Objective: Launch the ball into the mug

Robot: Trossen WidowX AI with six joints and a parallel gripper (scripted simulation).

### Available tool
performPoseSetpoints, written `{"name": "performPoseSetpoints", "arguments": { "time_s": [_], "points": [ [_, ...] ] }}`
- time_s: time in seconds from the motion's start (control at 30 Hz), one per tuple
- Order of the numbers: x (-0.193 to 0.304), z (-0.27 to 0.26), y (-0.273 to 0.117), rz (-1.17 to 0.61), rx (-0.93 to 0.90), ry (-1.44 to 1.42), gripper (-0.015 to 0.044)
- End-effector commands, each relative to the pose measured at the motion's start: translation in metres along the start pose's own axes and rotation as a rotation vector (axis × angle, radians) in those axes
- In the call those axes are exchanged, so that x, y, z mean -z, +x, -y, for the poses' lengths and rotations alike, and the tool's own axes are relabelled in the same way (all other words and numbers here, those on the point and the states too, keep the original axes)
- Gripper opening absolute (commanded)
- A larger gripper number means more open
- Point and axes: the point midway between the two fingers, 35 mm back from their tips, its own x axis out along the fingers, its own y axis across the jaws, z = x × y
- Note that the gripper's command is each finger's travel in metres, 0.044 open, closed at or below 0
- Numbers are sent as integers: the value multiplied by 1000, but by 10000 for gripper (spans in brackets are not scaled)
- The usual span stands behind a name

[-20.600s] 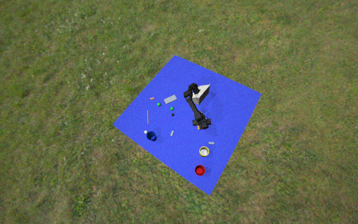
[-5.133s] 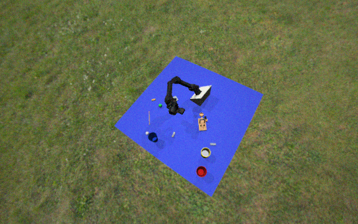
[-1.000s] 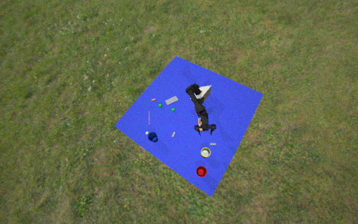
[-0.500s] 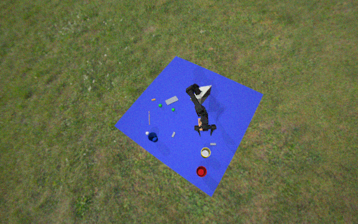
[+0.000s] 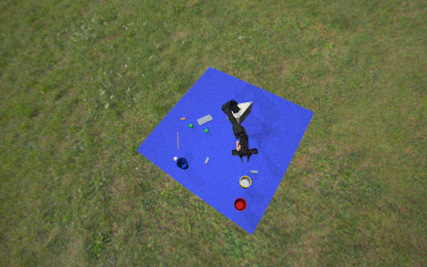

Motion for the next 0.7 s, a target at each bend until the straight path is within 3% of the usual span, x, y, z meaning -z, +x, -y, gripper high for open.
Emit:
{"name": "performPoseSetpoints", "arguments": {
  "time_s": [0.0,0.07,0.47,0.67],
  "points": [
    [-1,1,0,4,6,-4,46],
    [-1,1,0,4,6,-4,0],
    [-1,1,0,2,6,-9,0],
    [23,-20,-6,-65,6,-172,0]
  ]
}}
